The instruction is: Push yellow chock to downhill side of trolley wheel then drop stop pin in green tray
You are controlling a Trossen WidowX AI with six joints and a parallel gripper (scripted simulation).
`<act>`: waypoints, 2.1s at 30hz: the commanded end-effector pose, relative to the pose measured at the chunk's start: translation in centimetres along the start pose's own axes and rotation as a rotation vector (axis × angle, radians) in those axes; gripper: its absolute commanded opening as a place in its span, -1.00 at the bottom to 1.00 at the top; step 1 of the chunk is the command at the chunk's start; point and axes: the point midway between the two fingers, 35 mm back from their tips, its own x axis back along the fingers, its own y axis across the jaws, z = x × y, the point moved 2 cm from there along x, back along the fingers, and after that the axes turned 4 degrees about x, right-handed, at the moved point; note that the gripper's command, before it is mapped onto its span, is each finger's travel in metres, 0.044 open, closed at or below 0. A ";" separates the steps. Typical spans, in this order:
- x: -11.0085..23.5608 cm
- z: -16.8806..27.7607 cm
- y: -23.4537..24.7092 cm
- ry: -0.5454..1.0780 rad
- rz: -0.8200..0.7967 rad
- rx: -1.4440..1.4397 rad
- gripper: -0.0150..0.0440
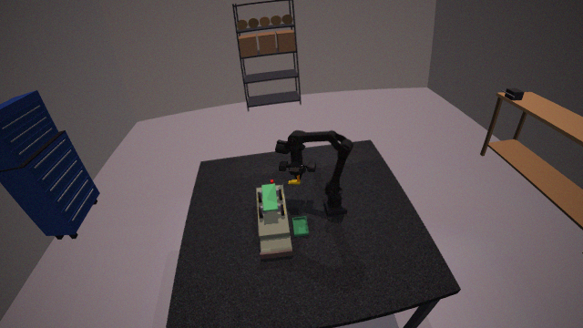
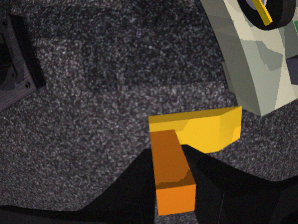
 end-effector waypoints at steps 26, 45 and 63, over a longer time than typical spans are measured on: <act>3.4 0.0 -0.5 -0.004 0.004 -0.385 -0.49; 3.4 0.0 -0.5 -0.005 0.001 -1.039 -0.49; 3.3 -1.2 -0.6 -0.006 -0.001 -1.279 -0.49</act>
